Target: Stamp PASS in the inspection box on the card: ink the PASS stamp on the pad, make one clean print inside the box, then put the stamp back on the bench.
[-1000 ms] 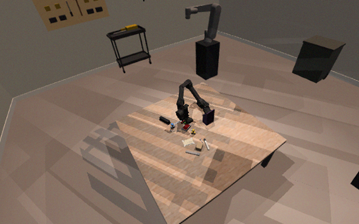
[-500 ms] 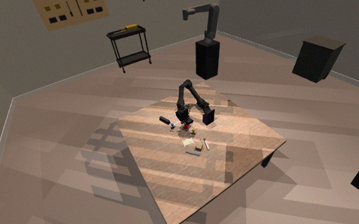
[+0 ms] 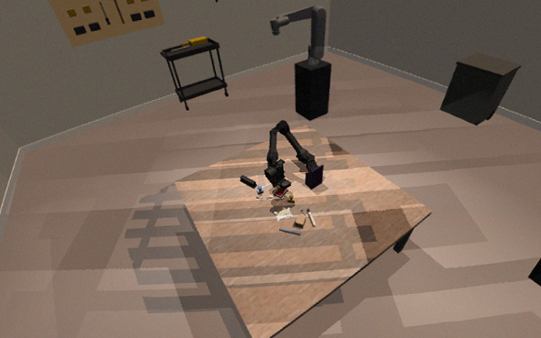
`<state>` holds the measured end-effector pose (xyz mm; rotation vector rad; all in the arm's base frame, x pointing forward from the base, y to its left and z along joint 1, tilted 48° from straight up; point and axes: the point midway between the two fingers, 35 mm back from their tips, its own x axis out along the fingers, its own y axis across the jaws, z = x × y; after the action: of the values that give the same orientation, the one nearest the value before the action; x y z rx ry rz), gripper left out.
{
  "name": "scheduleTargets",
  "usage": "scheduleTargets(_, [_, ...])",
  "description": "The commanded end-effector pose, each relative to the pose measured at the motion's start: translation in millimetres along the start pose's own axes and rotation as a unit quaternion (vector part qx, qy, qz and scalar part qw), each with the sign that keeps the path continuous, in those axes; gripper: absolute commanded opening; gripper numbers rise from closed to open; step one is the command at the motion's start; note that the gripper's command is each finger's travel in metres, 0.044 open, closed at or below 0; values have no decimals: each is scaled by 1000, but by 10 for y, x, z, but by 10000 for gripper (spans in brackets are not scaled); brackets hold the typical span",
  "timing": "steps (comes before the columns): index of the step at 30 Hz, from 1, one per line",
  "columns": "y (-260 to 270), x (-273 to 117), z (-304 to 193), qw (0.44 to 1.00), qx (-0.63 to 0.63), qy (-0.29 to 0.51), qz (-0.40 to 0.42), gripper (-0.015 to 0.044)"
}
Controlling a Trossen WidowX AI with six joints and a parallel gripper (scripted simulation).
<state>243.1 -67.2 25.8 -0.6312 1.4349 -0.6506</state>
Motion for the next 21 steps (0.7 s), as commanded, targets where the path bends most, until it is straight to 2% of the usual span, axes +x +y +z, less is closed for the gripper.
scheduleTargets(1, [-5, 30, -1, 1000, -3, -1, -3, 0])
scheduleTargets(21, [-14, 162, -8, 1000, -1, -1, -4, 0])
